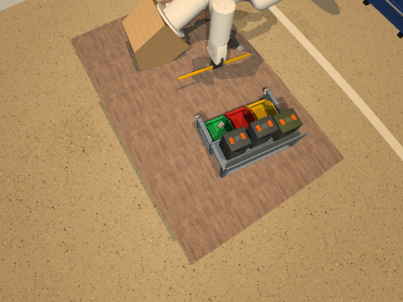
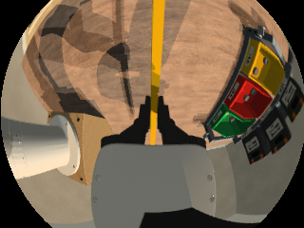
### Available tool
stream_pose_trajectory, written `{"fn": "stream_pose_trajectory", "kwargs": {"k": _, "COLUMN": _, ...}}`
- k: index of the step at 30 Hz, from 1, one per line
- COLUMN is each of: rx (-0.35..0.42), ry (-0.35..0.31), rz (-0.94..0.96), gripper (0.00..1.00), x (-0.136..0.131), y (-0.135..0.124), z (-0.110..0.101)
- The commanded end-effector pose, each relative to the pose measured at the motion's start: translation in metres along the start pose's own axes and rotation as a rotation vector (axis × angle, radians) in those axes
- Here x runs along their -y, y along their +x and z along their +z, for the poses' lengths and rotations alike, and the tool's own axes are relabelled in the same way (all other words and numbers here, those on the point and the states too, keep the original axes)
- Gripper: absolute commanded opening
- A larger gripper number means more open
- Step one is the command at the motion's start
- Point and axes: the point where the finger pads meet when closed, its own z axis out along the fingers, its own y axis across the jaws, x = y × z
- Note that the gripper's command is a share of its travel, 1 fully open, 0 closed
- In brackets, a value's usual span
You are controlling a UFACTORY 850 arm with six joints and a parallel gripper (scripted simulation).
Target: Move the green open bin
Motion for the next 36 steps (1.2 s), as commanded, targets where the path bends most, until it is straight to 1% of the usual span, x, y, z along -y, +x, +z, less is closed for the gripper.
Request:
{"fn": "stream_pose_trajectory", "kwargs": {"k": 1, "rx": 0.000, "ry": -0.001, "rz": 0.000, "gripper": 0.00, "x": 0.000, "y": 0.000, "z": 0.000}}
{"fn": "stream_pose_trajectory", "kwargs": {"k": 21, "rx": 0.000, "ry": -0.001, "rz": 0.000, "gripper": 0.00, "x": -0.002, "y": 0.000, "z": 0.000}}
{"fn": "stream_pose_trajectory", "kwargs": {"k": 26, "rx": 0.000, "ry": -0.001, "rz": 0.000, "gripper": 0.00, "x": -0.003, "y": 0.000, "z": 0.020}}
{"fn": "stream_pose_trajectory", "kwargs": {"k": 36, "rx": 0.000, "ry": -0.001, "rz": 0.000, "gripper": 0.00, "x": -0.003, "y": 0.000, "z": 0.020}}
